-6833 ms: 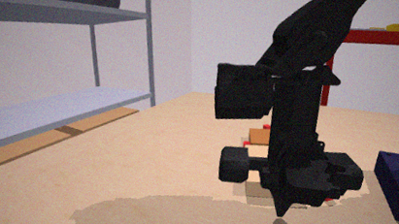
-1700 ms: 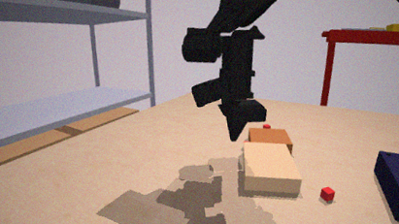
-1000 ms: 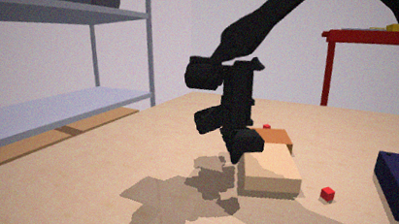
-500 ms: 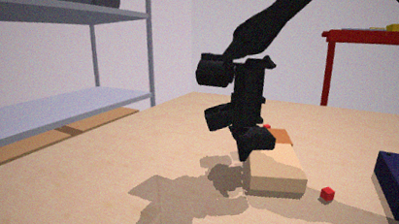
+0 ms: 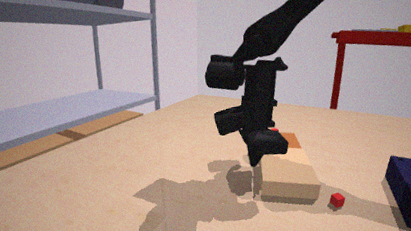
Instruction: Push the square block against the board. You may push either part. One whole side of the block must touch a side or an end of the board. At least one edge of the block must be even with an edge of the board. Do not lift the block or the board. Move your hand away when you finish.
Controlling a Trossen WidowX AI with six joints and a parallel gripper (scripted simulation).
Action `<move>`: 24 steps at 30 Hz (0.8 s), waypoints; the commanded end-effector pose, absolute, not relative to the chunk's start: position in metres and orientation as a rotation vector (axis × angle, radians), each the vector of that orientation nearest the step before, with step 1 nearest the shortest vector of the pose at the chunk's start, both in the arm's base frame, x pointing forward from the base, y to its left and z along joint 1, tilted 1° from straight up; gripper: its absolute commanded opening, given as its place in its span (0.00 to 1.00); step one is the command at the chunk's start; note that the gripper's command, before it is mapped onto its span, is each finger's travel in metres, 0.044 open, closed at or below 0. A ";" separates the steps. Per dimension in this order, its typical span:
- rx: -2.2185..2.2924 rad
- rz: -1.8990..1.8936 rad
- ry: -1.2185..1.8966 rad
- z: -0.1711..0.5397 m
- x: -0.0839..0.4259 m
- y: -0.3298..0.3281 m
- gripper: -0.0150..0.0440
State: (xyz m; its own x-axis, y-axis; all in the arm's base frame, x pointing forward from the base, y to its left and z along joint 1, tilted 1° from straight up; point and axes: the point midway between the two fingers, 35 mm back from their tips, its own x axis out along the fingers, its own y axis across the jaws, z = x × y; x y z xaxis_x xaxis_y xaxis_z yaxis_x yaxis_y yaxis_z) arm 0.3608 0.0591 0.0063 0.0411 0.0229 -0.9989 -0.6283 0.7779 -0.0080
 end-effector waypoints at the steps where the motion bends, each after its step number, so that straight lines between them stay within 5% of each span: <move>1: -0.523 0.533 1.472 0.003 0.365 0.062 0.25; 24: -0.522 0.533 1.469 0.004 0.394 0.085 0.25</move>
State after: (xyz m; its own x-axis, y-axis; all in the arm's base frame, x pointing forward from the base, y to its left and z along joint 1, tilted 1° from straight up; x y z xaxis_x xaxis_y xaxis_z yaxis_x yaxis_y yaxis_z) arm 0.3897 0.0822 0.0058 0.0337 0.0235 -0.9992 -0.6295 0.7770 -0.0030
